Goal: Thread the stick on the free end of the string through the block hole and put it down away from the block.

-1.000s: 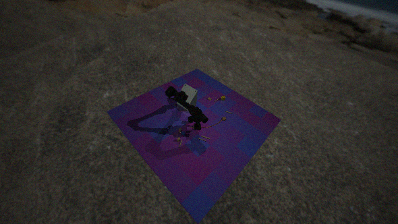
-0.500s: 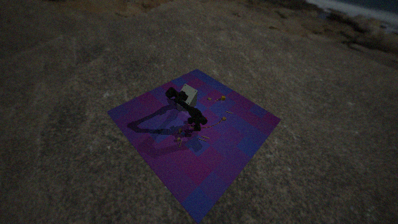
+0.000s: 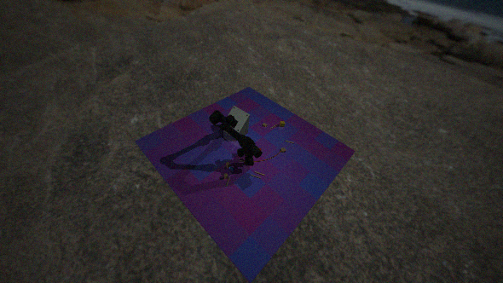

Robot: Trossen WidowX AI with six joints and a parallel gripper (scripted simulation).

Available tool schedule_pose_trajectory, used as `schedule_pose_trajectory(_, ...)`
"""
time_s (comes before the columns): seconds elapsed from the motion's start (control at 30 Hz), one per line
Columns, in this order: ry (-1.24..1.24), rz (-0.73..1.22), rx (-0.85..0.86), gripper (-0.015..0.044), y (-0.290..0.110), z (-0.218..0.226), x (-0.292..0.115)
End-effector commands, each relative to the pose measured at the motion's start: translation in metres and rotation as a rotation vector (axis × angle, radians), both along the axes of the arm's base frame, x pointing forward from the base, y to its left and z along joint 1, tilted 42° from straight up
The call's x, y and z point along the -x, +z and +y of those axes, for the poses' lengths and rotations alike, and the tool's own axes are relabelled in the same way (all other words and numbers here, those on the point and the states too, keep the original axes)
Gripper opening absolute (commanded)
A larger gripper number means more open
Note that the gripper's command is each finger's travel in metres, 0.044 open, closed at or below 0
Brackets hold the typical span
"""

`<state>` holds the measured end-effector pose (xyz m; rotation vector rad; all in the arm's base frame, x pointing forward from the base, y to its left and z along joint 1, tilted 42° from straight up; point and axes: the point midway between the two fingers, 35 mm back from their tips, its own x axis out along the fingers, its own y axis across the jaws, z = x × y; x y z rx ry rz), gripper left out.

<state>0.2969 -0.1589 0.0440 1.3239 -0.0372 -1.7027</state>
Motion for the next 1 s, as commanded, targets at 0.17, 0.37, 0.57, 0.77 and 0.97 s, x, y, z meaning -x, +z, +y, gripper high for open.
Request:
schedule_pose_trajectory(0.17, 0.0, 0.0, 0.0, 0.0, 0.001, 0.001, 0.0)
schedule_pose_trajectory(0.37, 0.0, 0.0, -0.002, 0.0, 0.007, 0.007, -0.001)
schedule_pose_trajectory(0.57, 0.0, -0.001, -0.003, 0.0, 0.013, 0.012, -0.001)
schedule_pose_trajectory(0.77, 0.0, -0.001, -0.003, 0.0, 0.018, 0.017, -0.001)
schedule_pose_trajectory(0.97, 0.0, 0.0, -0.004, 0.0, 0.024, 0.023, -0.001)
